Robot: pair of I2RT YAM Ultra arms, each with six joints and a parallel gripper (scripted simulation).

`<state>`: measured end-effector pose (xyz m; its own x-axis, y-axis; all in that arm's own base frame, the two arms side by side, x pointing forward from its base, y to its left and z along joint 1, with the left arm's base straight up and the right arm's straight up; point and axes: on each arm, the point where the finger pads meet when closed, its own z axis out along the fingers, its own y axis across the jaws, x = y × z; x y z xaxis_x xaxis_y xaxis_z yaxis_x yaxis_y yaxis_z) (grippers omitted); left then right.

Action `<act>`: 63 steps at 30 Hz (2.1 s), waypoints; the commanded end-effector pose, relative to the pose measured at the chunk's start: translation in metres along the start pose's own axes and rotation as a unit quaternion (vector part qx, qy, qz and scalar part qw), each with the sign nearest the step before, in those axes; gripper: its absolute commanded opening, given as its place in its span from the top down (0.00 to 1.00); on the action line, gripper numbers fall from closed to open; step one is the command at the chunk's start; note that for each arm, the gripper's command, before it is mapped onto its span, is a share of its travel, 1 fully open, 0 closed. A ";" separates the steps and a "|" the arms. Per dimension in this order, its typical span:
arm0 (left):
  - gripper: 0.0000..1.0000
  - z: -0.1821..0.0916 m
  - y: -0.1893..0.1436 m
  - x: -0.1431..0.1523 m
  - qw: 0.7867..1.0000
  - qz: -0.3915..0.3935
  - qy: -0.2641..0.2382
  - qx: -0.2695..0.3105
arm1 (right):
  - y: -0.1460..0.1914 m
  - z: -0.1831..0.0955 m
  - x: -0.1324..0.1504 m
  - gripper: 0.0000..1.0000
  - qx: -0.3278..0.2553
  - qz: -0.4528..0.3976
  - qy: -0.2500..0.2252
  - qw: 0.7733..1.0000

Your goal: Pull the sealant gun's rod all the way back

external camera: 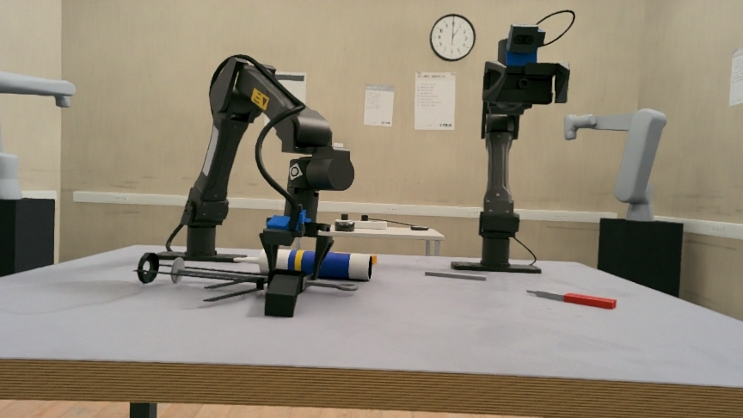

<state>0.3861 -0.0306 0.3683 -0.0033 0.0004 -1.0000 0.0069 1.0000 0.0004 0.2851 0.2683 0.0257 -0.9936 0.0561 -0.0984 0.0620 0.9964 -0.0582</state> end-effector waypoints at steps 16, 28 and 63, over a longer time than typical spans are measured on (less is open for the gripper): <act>0.00 0.003 -0.015 0.015 1.000 -0.001 -0.004 -0.005 | 0.004 -0.005 -0.006 0.58 -0.018 0.012 -0.017 1.000; 0.38 0.028 -0.065 0.065 0.976 -0.151 0.144 0.065 | 0.004 -0.005 -0.006 0.49 -0.018 0.012 -0.017 1.000; 0.38 0.013 -0.242 0.272 0.553 -0.498 0.649 -0.159 | 0.003 -0.004 -0.006 0.49 -0.013 0.008 -0.014 1.000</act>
<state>0.4163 -0.2484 0.1055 -0.6701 -0.7245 0.1614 -0.6920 0.5312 -0.4887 0.2864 0.2677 0.0259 -0.9927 0.0629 -0.1026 0.0687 0.9961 -0.0549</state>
